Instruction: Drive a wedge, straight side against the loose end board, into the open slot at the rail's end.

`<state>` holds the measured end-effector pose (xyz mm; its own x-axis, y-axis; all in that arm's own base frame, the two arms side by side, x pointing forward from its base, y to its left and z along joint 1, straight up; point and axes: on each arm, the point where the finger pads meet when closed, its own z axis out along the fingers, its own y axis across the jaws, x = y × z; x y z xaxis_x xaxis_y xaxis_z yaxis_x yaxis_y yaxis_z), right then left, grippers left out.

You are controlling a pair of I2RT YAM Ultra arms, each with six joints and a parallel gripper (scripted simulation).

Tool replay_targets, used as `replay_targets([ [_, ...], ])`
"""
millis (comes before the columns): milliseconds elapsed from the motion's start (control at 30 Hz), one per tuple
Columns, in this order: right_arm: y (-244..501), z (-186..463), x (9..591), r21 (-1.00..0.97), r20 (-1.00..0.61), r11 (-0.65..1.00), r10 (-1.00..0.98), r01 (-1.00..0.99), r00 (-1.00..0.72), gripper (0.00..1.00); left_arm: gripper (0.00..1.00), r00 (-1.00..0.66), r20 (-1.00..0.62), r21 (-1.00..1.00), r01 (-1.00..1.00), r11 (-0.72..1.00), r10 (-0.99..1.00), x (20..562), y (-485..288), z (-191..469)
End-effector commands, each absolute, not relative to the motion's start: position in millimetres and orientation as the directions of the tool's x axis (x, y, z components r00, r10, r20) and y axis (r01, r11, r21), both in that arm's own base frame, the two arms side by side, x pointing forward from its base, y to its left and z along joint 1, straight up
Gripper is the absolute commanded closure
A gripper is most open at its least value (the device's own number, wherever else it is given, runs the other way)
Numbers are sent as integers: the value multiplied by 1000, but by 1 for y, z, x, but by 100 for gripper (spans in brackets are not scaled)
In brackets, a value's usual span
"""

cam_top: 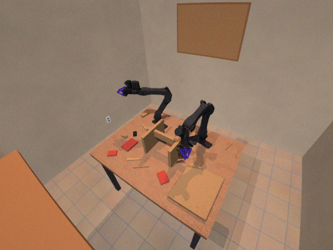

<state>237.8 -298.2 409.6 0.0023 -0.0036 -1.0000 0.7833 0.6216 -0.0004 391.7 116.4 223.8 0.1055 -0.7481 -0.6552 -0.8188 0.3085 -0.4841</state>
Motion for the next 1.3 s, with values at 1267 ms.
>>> replay_targets([
  [1267,-289,448,231,4,-995,620,-75,785,64,61,98,286,-513,-830,-404,383,-810,411,-68,299],
])
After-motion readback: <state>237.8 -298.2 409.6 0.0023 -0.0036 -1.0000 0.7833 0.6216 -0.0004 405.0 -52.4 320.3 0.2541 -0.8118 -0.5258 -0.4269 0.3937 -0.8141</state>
